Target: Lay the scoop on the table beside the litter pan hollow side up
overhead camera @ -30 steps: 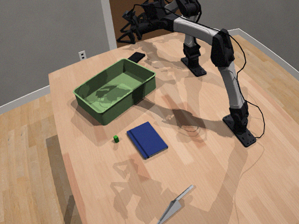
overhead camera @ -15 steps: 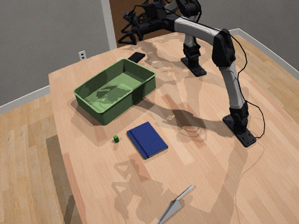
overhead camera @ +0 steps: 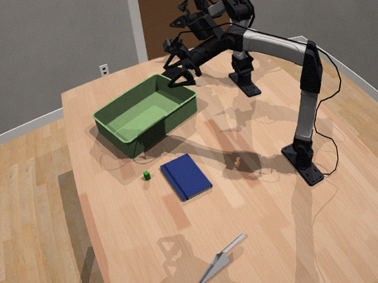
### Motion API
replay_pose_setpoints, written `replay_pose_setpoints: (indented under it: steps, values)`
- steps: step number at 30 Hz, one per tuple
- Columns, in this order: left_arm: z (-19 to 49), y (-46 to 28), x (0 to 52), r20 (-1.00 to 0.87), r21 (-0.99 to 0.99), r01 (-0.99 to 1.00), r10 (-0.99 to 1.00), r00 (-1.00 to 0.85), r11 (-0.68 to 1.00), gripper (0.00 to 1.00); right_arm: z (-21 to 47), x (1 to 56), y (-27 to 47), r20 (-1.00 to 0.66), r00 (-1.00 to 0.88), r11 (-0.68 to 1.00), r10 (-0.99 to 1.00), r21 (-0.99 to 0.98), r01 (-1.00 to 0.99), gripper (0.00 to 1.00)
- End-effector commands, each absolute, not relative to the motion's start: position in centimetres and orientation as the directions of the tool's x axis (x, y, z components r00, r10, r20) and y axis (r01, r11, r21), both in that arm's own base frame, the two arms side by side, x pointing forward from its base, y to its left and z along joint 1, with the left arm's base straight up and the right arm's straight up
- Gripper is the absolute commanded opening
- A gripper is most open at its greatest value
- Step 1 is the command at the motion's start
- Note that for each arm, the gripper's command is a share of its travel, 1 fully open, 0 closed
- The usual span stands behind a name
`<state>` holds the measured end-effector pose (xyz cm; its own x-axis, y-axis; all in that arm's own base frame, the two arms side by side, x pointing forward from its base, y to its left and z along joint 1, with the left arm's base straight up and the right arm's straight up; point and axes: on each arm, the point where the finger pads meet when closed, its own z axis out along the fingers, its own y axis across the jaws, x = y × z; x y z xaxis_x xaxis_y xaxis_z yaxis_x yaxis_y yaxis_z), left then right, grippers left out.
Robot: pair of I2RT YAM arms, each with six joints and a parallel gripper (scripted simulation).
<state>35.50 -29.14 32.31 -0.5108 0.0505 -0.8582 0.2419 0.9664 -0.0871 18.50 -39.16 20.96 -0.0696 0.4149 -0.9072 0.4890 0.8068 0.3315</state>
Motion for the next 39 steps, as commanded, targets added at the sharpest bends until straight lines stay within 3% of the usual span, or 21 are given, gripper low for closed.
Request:
replay_pose_setpoints:
  steps: [1,13,27,39]
  values:
    - [30.3,-23.2,34.8,-0.786,-0.106,0.203,0.042,-0.616,0.973,1.0,21.8,18.5,-39.2,-0.918,-0.068,0.816,0.391,0.312,0.487,1.0]
    - [26.2,-9.1,37.1,-0.637,-0.085,0.018,-0.041,-0.77,0.996,1.0,21.8,18.5,-39.2,-0.918,-0.068,0.816,0.391,0.312,0.487,1.0]
    - [23.0,11.0,39.1,-0.457,-0.027,-0.296,-0.275,-0.846,0.955,1.0,21.8,18.5,-39.2,-0.918,-0.068,0.816,0.391,0.312,0.487,1.0]
    - [21.9,16.9,39.9,-0.415,0.002,-0.386,-0.351,-0.839,0.922,1.0,21.8,18.5,-39.2,-0.918,-0.068,0.816,0.391,0.312,0.487,1.0]
